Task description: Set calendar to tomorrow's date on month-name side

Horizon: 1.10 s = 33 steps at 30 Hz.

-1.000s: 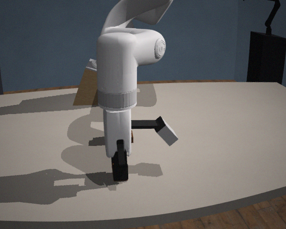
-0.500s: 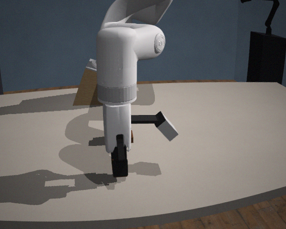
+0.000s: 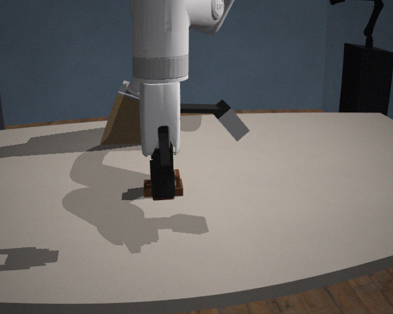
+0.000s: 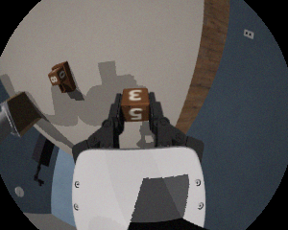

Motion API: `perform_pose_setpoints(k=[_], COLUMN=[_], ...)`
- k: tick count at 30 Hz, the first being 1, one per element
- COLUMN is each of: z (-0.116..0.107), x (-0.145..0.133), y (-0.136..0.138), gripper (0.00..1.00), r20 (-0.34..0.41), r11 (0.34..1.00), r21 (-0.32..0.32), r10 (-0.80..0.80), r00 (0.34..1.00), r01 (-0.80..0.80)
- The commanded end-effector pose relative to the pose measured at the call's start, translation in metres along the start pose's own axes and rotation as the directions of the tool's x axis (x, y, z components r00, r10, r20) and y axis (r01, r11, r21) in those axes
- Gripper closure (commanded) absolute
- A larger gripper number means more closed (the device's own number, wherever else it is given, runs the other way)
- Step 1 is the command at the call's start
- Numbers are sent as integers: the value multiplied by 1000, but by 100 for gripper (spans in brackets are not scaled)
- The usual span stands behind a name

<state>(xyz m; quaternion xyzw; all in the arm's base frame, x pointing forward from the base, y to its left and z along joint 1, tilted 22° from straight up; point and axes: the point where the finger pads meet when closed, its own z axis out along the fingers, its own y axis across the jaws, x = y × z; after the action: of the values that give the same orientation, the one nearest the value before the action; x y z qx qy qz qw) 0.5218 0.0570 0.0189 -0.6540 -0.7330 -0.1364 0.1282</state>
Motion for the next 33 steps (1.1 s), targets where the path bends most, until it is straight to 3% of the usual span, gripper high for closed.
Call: perform_pose_setpoints(k=[1, 15, 24, 33], z=[-9, -9, -10, -13], x=[0, 0, 0, 0], y=[0, -1, -6, -21], gripper=[71, 71, 71, 71], r20=[-1, -1, -1, -2], r11=[1000, 1000, 994, 920], r21=[0, 0, 0, -2], r10=[0, -9, -106, -392], r00=[1000, 1000, 994, 920], r01=[0, 9, 106, 392])
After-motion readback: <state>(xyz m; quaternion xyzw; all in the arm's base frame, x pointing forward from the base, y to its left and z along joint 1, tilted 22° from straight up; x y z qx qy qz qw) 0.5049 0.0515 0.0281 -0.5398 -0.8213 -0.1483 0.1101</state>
